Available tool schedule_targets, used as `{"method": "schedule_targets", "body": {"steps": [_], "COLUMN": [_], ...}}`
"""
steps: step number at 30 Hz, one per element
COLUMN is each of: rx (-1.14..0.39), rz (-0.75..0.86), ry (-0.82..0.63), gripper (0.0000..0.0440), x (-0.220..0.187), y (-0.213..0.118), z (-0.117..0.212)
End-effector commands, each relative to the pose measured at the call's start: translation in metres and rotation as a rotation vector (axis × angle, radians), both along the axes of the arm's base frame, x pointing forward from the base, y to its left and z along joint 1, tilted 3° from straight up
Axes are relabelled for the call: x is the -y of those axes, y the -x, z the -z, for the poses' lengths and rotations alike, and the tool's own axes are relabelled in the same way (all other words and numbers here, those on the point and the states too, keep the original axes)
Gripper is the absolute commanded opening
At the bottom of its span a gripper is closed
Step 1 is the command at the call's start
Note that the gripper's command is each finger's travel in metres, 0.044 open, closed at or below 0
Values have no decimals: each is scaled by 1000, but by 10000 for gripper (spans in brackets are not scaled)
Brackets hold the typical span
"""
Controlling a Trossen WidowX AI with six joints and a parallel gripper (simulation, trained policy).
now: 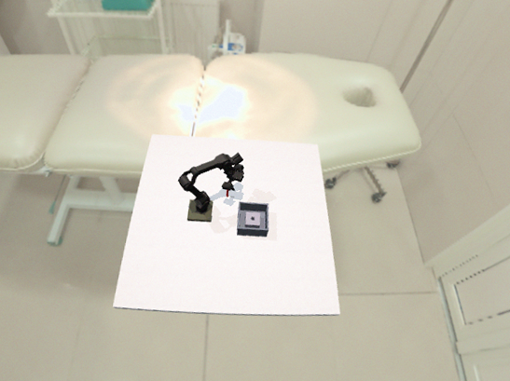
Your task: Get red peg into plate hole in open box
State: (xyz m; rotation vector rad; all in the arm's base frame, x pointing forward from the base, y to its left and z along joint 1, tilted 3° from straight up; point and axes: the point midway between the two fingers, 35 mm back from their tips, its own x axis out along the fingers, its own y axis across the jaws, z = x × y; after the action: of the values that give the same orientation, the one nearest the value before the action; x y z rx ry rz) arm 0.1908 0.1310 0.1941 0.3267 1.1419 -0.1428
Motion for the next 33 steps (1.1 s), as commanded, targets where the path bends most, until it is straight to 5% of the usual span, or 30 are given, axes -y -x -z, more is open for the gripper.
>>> {"method": "schedule_targets", "body": {"steps": [1,10,24,33], "rx": [-100,-246,-257,-302], "rz": [64,211,285,312], "ry": [10,21,-1,26], "gripper": [440,440,427,212], "x": [-1,-9,-23,-20], "y": [16,39,40,41], "z": [23,73,138,163]}}
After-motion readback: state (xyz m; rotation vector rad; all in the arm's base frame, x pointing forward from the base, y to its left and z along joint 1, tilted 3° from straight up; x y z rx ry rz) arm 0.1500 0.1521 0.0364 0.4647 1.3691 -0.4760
